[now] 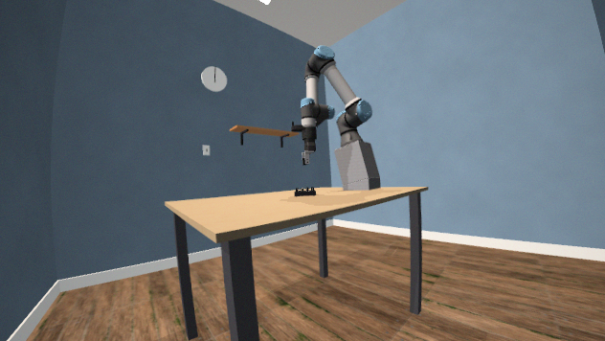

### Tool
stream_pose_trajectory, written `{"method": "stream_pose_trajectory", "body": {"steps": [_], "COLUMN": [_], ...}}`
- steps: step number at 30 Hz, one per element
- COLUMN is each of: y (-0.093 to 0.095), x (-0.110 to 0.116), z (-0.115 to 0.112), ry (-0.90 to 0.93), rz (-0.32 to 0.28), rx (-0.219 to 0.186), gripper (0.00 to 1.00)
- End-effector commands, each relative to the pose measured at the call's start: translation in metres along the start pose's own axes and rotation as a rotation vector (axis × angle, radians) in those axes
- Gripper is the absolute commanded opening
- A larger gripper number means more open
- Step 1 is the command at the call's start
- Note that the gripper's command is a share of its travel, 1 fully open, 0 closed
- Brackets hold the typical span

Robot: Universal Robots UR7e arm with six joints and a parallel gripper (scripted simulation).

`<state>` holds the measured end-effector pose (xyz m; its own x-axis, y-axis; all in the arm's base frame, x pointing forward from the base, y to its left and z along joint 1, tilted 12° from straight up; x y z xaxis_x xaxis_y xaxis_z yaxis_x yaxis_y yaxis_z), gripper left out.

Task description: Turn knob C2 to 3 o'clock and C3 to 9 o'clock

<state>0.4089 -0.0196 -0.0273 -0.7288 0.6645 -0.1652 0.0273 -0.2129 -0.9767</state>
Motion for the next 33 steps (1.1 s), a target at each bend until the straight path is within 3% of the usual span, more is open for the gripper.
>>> {"method": "stream_pose_trajectory", "body": {"steps": [1,10,33], "y": [-0.011,-0.023,-0.024], "x": [0.000,0.000,0.000], "z": [0.000,0.000,0.000], "ry": [0.000,0.000,0.000], "rz": [-0.003,-0.003,-0.003], "rx": [0.002,0.002,0.002], "gripper": [1.00,1.00,1.00]}}
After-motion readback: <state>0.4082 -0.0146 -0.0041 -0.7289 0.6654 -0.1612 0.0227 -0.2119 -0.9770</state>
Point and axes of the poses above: the point where the finger pads meet when closed, its own y axis out along the fingers, its own z axis across the jaws, x = y × z, the point moved 6 cm from there along -y, back along the fingers, and after that the axes turned 14 degrees about y, right-handed, at the moved point
